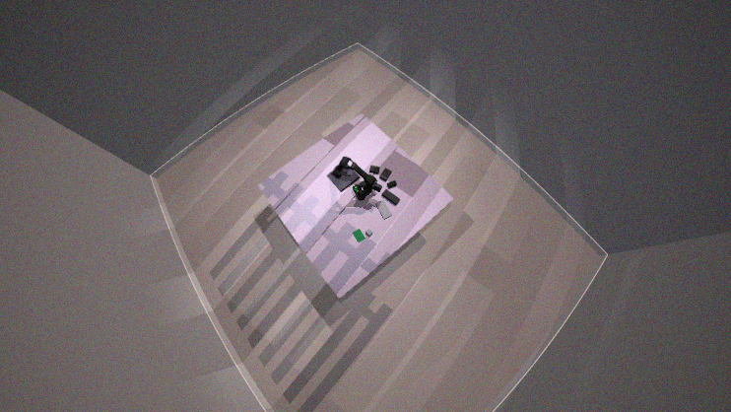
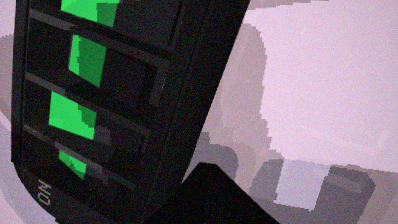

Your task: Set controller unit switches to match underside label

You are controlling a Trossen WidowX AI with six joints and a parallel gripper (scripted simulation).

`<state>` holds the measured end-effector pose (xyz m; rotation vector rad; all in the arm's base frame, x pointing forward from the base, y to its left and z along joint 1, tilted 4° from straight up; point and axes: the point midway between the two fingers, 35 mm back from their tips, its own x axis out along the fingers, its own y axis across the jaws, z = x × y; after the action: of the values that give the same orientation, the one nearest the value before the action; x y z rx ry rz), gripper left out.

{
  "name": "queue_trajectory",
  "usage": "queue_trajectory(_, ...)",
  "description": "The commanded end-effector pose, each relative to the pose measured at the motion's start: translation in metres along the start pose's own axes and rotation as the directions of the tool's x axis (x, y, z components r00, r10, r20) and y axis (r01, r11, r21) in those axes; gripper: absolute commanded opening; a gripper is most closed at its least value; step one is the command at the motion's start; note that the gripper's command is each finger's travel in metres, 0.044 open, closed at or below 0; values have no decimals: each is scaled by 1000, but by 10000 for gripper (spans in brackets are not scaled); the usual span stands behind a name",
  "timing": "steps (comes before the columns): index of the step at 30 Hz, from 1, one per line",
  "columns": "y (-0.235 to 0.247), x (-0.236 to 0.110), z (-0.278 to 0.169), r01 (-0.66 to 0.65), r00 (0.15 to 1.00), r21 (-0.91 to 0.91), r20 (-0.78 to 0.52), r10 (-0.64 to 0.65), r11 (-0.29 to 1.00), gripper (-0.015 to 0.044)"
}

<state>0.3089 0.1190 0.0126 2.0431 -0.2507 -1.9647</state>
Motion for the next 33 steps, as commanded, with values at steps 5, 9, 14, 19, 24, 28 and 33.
queue_trajectory(5,12,6,2,-14,1000,2,11,14,1000,0)
queue_trajectory(9,15,7,2,-15,1000,2,11,15,1000,0)
queue_trajectory(14,18,8,2,-15,1000,2,11,15,1000,0)
queue_trajectory(19,22,9,2,-15,1000,2,11,15,1000,0)
queue_trajectory(24,26,10,2,-16,1000,2,11,16,1000,0)
queue_trajectory(28,28,10,2,-16,1000,2,11,16,1000,0)
queue_trajectory(33,31,11,2,-16,1000,2,11,16,1000,0)
